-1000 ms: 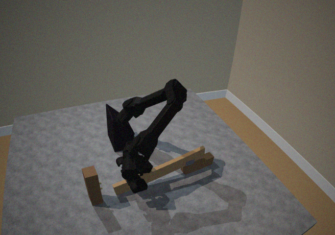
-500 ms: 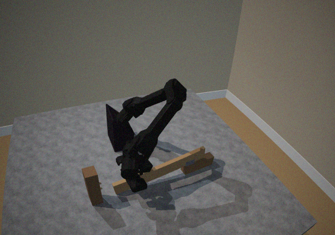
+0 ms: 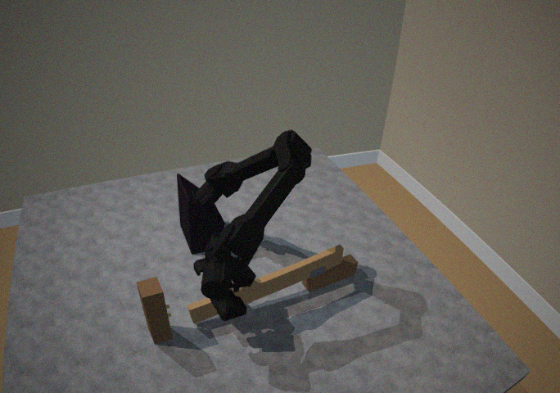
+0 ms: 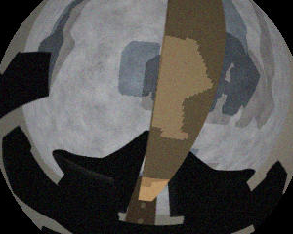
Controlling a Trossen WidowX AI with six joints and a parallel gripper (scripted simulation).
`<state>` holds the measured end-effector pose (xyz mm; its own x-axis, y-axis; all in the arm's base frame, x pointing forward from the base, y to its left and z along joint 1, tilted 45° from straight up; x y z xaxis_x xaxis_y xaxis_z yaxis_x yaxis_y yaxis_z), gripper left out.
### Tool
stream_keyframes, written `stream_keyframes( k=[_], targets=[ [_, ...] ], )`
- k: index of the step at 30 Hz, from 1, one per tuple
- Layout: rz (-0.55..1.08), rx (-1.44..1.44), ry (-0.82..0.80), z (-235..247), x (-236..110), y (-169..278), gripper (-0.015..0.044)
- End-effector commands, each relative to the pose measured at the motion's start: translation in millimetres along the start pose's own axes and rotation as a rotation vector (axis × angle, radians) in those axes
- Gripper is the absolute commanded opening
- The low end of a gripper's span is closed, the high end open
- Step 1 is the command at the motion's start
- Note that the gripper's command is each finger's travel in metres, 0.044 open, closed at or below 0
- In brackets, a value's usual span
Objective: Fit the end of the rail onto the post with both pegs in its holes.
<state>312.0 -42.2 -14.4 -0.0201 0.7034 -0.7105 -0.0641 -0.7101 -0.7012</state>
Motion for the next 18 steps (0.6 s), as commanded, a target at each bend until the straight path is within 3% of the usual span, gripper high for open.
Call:
stream_keyframes(
  k=[1,18],
  targets=[
    [-0.005,-0.003,0.019,-2.4,-8.2,-0.3,0.0000],
    [-0.005,-0.003,0.019,-2.9,-16.8,-0.3,0.0000]
  ],
)
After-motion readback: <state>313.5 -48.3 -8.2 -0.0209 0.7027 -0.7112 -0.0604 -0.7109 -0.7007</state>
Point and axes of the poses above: the point midway between the two fingers, 35 mm back from their tips, its own x axis out along the fingers, its own z axis across the jaws, y = z × x, the point moved 10 cm from there along -x, back along the fingers, and after that the axes turned 10 degrees about x, right-handed, at the moved point
